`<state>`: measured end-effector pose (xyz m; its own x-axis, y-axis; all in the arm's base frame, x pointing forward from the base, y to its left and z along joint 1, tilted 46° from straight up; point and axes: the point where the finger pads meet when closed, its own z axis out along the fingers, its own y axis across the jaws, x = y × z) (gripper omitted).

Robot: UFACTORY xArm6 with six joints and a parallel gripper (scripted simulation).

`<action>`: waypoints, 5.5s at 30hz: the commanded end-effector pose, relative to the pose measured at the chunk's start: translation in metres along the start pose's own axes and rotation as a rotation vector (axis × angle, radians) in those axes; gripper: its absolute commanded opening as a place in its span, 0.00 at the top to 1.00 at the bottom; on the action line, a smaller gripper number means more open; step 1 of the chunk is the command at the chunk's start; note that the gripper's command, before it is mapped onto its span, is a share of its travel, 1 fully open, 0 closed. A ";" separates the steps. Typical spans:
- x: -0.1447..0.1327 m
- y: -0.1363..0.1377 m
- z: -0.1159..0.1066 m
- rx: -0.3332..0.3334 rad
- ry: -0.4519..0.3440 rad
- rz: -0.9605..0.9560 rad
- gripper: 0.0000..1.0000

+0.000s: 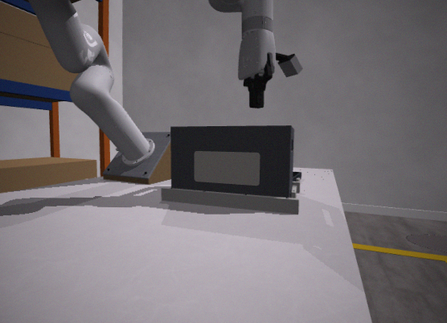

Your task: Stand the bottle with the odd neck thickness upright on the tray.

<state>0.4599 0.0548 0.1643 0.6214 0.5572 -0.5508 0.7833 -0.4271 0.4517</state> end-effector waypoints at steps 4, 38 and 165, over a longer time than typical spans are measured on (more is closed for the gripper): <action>-0.003 0.055 0.001 0.001 -0.003 -0.001 1.00; -0.003 0.055 0.001 0.001 -0.003 -0.001 0.35; -0.001 0.057 0.046 0.001 -0.003 -0.001 0.35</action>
<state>0.5037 -0.0039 0.1574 0.6197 0.5536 -0.5563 0.7848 -0.4282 0.4481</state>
